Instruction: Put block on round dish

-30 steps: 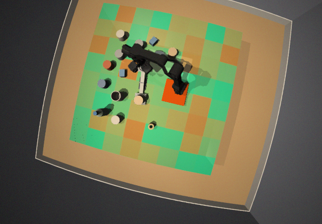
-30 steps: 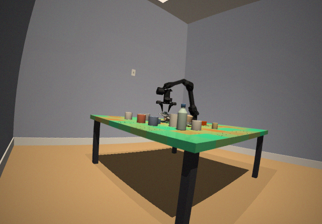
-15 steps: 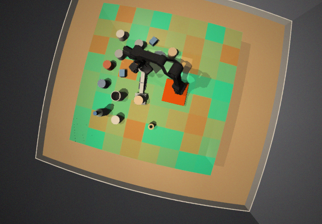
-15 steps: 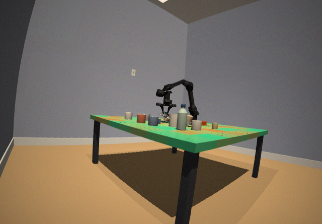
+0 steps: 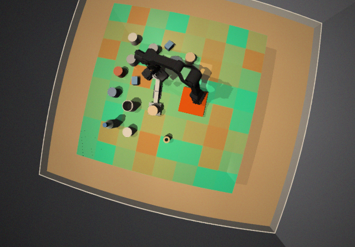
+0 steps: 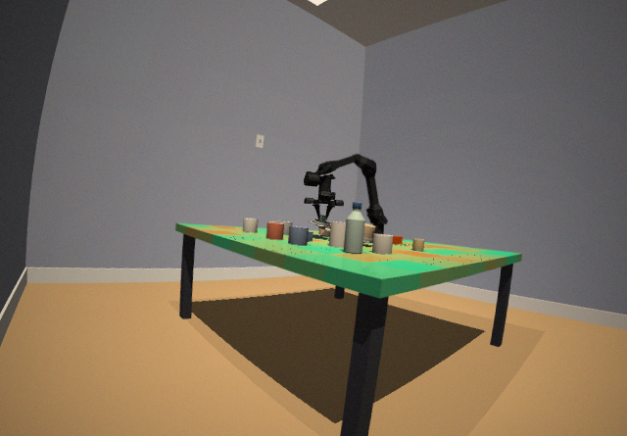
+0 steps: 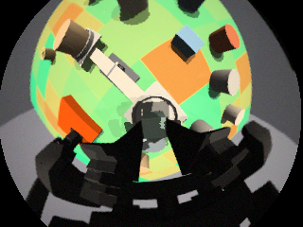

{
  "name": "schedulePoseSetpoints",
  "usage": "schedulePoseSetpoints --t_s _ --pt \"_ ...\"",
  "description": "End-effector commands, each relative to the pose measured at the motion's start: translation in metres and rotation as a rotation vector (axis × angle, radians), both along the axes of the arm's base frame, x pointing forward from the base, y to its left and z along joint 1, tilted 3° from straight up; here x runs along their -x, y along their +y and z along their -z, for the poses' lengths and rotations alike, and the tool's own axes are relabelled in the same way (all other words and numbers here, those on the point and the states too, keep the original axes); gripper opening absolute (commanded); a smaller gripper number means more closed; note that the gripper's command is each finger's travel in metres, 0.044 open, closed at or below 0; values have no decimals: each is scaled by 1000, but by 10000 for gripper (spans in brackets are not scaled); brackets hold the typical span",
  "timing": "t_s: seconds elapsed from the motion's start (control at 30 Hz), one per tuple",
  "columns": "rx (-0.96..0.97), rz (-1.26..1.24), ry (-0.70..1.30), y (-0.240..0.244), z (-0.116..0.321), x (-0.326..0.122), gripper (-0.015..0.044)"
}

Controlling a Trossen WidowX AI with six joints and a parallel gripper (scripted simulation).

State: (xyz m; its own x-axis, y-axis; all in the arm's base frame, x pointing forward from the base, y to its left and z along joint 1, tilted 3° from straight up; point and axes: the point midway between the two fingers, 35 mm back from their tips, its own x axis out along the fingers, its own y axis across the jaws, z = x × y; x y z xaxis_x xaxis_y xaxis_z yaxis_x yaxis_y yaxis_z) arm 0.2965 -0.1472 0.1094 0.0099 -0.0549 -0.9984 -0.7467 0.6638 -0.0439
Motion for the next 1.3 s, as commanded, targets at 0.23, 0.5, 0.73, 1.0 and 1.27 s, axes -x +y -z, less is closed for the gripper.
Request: schedulePoseSetpoints --t_s 0.23,0.5,0.73,1.0,1.27 --pt "11 0 -14 1 -52 -3 0" --pt "11 0 -14 4 -81 1 0" --pt "12 0 -13 -10 -73 7 0" --pt "14 0 -12 -40 -54 23 0" --pt "17 0 -10 -67 -34 44 0"
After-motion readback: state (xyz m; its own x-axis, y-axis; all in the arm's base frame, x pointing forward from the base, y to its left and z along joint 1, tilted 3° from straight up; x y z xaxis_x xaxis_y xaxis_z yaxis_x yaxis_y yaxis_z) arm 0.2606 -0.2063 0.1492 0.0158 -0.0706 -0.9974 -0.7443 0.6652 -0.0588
